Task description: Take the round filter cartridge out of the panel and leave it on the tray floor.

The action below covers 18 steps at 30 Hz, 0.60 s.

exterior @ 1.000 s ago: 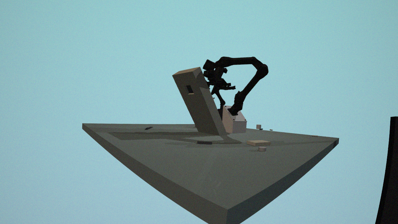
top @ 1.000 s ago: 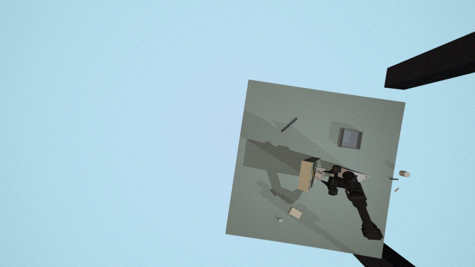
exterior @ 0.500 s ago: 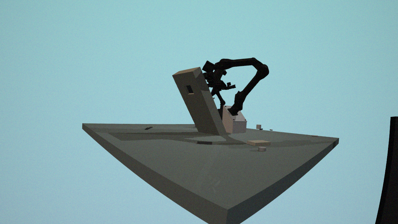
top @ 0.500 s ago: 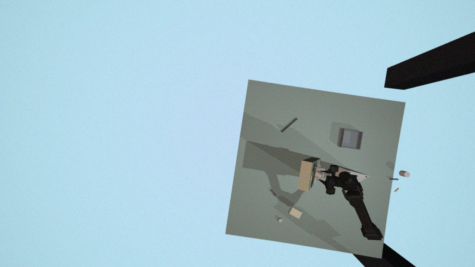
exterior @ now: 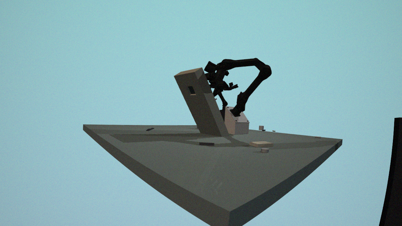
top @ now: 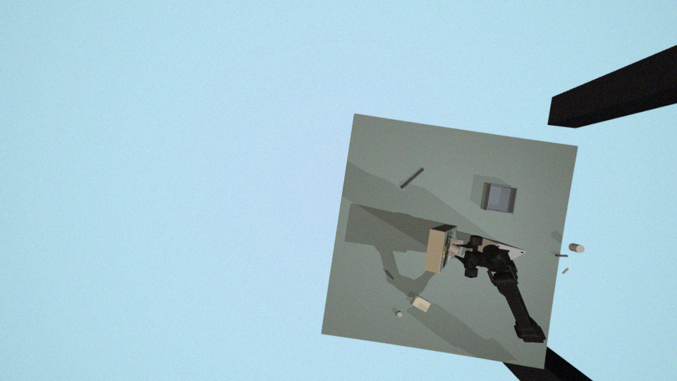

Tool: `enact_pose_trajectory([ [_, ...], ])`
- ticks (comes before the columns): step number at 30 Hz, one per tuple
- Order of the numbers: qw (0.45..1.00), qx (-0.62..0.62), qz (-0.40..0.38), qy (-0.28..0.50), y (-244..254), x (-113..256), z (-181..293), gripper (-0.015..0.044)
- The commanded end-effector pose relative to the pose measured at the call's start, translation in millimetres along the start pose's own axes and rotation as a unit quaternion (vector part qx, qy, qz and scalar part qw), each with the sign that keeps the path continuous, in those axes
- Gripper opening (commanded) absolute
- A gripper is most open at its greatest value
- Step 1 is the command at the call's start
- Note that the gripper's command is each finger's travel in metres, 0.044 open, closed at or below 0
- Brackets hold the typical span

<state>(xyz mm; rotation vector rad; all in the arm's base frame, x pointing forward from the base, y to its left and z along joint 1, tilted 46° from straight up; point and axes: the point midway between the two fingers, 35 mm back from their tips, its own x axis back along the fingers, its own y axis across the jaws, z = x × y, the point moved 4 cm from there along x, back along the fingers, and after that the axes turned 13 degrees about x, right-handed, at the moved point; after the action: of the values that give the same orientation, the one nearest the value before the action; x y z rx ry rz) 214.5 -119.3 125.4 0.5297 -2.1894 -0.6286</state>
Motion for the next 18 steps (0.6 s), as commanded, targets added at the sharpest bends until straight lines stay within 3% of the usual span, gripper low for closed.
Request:
enact_pose_trajectory([
  [1,1.0,0.002,0.001,0.0,-2,4,-7,0.0028],
  [2,1.0,0.002,0.001,-0.001,-3,5,-11,0.0001],
  [8,1.0,-0.001,0.002,-0.001,-6,13,-21,0.0],
  [18,0.999,-0.035,0.007,-0.001,-10,63,-25,0.0],
])
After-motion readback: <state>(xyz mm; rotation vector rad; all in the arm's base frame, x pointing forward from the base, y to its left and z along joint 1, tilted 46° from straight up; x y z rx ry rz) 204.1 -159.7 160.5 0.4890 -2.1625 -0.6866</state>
